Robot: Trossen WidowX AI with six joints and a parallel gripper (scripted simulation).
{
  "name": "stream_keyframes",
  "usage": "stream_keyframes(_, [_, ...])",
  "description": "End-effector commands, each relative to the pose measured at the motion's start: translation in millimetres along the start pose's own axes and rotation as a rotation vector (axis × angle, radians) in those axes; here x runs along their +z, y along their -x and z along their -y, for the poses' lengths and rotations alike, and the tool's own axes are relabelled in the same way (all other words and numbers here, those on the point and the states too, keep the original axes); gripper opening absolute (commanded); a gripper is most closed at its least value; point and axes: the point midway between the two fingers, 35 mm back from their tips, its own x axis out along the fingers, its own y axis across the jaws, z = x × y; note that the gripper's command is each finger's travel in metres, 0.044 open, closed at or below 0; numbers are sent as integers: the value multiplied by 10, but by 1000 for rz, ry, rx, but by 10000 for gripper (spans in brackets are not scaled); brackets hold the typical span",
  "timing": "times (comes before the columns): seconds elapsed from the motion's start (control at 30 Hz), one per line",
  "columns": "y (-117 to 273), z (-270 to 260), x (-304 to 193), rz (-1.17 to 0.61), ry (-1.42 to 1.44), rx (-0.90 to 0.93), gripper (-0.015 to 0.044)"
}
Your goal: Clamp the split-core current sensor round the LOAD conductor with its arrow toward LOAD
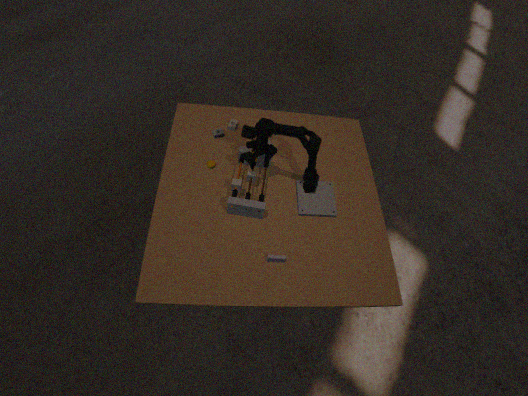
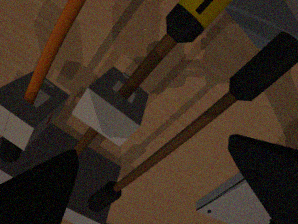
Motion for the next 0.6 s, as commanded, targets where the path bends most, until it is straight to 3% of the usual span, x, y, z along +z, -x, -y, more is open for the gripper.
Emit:
stream_keyframes(0.0, [66,-429,-116,224,-611,-83,440])
stream_keyframes(0.1, [78,-488,-141,262,-751,-68,440])
stream_keyframes(0.57, [79,-493,-143,265,-759,-67,440])
